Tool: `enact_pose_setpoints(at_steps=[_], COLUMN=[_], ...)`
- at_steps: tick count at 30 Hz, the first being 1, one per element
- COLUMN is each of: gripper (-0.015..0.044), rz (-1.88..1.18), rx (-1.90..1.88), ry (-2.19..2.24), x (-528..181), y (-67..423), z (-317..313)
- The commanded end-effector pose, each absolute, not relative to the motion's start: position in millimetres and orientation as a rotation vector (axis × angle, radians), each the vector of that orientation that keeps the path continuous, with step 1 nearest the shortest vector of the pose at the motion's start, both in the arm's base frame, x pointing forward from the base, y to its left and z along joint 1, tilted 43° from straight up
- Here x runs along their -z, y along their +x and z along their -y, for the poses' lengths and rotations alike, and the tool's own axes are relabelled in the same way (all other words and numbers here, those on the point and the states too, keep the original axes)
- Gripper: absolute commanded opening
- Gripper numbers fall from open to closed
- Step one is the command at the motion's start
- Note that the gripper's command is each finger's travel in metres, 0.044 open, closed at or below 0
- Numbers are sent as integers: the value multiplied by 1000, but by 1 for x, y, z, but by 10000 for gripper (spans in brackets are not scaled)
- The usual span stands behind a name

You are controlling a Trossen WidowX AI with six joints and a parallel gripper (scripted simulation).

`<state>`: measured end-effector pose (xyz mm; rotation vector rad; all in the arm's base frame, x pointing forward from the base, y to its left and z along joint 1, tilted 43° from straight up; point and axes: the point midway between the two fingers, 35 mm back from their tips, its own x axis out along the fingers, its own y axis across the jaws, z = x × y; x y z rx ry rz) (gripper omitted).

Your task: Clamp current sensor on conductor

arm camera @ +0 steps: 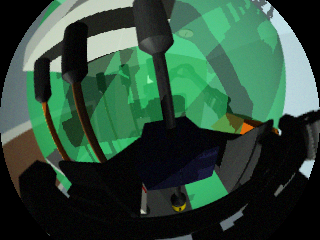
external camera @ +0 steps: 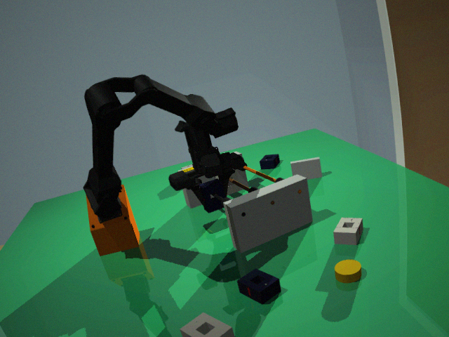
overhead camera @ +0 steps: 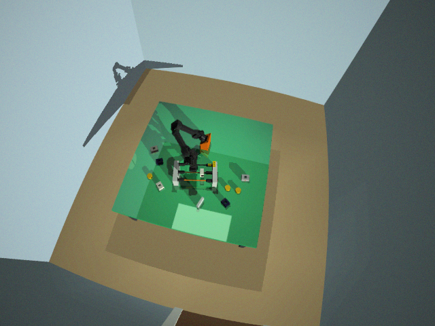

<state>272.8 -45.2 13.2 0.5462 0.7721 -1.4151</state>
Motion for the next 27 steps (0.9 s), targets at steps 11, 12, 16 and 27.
enact_pose_setpoints(at_steps=[11, 12, 16, 27], gripper=[440, 440, 440, 440], rz=[-771, -771, -771, -788], rx=[1416, 1416, 1416, 1427], ry=[548, 548, 548, 515], x=[-13, -13, -13, -73], y=[273, 273, 273, 276], z=[45, 45, 45, -32])
